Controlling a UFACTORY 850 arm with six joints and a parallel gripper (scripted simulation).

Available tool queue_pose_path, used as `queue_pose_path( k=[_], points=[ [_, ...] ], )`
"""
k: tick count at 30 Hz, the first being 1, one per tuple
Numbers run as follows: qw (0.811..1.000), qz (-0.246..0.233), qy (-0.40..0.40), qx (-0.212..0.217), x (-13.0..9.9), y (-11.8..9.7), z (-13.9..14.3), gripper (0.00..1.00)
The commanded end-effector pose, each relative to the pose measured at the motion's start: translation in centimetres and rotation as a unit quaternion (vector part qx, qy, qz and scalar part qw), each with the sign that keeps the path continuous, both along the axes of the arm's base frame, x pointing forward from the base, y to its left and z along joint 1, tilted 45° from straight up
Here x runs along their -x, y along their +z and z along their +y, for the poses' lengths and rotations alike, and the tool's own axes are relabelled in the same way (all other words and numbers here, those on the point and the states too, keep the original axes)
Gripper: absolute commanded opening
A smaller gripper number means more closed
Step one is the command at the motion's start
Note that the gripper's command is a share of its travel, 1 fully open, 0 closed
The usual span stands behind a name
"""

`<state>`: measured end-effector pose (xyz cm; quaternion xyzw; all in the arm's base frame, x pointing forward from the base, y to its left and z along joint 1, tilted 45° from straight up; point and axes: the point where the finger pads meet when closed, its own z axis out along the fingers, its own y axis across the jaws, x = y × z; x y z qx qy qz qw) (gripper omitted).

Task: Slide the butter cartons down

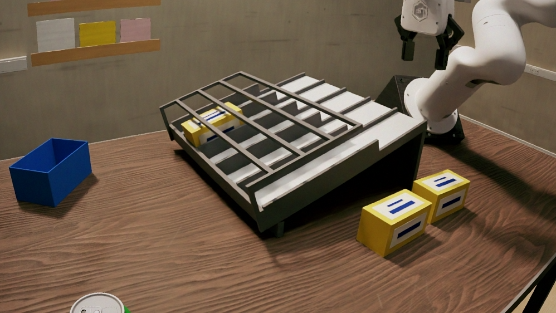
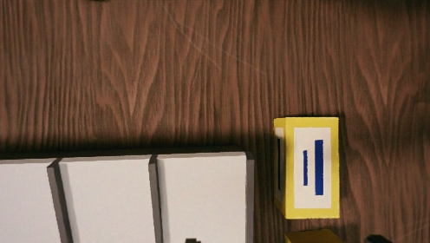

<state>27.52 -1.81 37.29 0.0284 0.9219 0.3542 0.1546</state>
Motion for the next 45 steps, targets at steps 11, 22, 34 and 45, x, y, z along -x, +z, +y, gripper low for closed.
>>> queue_pose_path(
  k=[11, 22, 34, 45],
  points=[
    [1.000, 0.000, 0.000, 0.000, 2.2, 6.4, 6.6, 0.90],
    [1.000, -0.001, 0.001, -0.001, 1.8, 5.4, 7.2, 0.90],
    [1.000, -0.001, 0.001, -0.001, 0.3, 2.0, 10.2, 0.90],
    [1.000, 0.000, 0.001, -0.001, -0.1, 0.8, 11.3, 0.90]
  ],
)
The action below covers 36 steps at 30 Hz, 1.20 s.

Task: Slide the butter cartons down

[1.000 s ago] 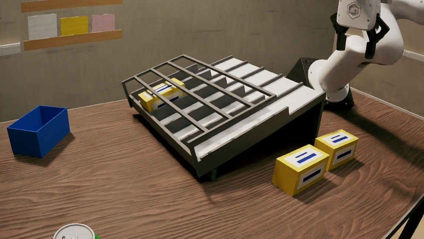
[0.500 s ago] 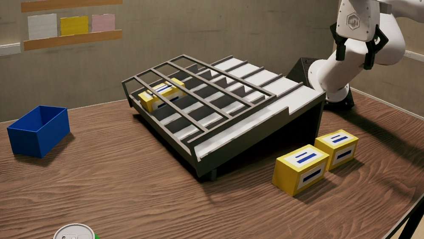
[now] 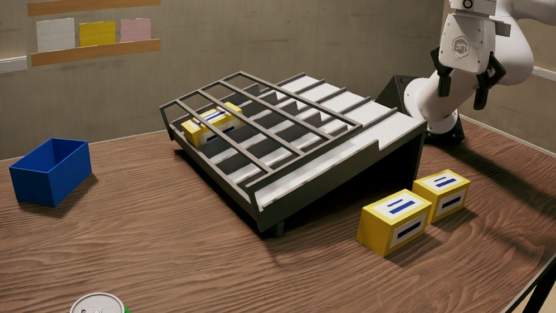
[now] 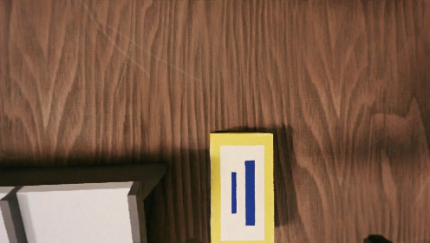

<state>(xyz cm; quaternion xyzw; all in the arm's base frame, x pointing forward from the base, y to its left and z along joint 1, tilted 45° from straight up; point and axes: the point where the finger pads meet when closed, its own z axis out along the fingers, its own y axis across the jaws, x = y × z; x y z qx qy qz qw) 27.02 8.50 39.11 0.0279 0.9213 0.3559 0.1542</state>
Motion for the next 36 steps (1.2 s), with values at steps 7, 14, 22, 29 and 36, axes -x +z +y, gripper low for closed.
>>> queue_pose_path(
  k=[7, 14, 22, 29, 36],
  points=[
    [1.000, -0.001, 0.000, 0.000, -1.3, -2.7, 2.5, 0.90],
    [1.000, 0.000, 0.000, 0.000, -1.4, -3.1, 2.8, 0.90],
    [1.000, 0.000, 0.000, 0.000, -2.4, -5.4, 4.9, 0.90],
    [1.000, 0.001, 0.001, 0.000, -2.3, -5.5, 4.9, 0.90],
    [1.000, 0.001, 0.001, 0.000, -3.2, -7.4, 6.7, 0.90]
  ],
)
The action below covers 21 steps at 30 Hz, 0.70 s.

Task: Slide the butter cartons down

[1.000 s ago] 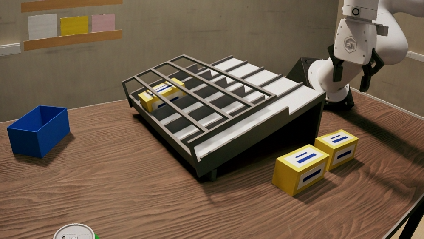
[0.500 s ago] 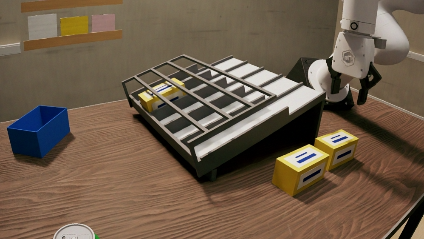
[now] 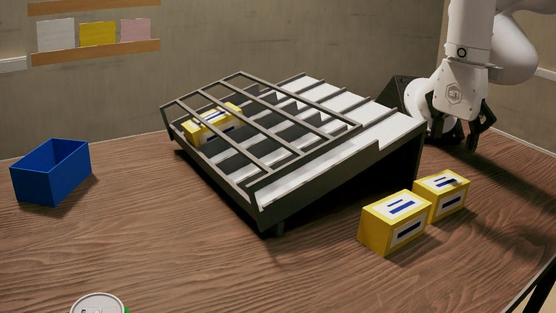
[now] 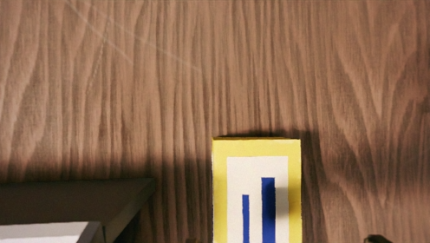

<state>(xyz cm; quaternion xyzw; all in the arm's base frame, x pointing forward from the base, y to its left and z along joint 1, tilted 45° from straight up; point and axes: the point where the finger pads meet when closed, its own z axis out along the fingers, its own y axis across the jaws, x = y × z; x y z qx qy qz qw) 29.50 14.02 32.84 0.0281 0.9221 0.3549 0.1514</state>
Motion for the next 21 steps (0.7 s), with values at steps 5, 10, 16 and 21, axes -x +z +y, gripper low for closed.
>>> queue_pose_path(
  k=[5, 10, 16, 21],
  points=[
    [1.000, -0.001, 0.000, -0.001, -1.3, -2.2, 2.2, 0.90],
    [1.000, 0.000, 0.000, 0.001, -1.0, -2.0, 1.9, 0.90],
    [1.000, 0.000, 0.000, 0.001, -1.9, -3.7, 3.4, 0.90],
    [1.000, 0.000, 0.000, 0.001, -2.6, -5.0, 4.7, 0.90]
  ],
)
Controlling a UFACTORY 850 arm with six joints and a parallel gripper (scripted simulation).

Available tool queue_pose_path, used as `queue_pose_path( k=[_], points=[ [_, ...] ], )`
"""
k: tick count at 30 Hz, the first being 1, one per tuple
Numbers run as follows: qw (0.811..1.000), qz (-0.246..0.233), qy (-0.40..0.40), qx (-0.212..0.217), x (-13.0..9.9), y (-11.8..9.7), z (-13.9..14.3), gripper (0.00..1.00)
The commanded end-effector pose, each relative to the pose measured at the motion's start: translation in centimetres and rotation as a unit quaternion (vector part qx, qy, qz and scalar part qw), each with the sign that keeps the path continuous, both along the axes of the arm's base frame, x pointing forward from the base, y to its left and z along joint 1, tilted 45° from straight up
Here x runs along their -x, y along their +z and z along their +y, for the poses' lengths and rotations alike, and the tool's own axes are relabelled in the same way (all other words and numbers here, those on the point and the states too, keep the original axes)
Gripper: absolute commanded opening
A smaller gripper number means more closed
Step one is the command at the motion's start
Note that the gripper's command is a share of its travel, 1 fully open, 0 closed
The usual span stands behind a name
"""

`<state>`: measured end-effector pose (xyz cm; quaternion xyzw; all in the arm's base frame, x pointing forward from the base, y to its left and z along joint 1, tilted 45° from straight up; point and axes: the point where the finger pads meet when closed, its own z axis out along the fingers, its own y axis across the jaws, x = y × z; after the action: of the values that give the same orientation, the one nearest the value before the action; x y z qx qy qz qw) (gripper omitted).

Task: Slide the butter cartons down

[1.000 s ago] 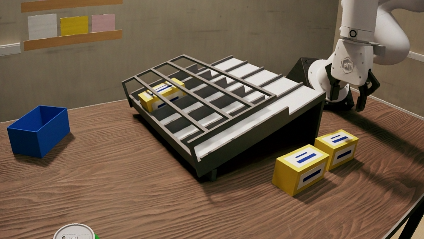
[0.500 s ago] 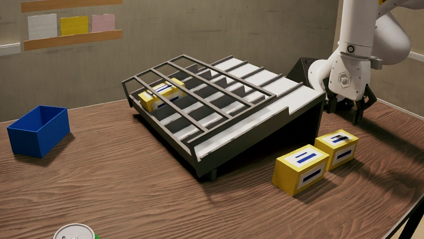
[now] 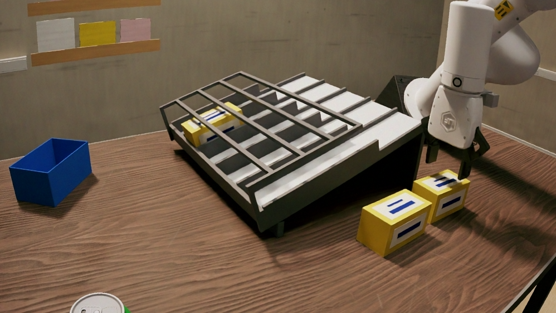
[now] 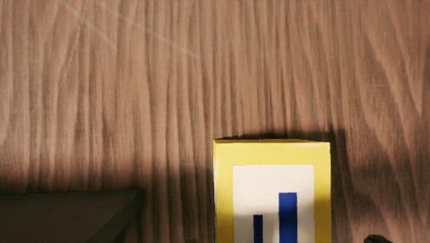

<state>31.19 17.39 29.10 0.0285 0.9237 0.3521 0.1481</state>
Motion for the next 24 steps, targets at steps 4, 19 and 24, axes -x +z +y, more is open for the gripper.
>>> queue_pose_path(
  k=[4, 19, 24],
  points=[
    [1.000, 0.000, 0.000, 0.000, -0.2, -0.2, 0.3, 0.90],
    [1.000, 0.000, 0.000, 0.000, -1.3, -2.0, 2.0, 0.90],
    [1.000, 0.000, 0.000, 0.001, -2.2, -4.1, 3.9, 0.90]
  ],
)
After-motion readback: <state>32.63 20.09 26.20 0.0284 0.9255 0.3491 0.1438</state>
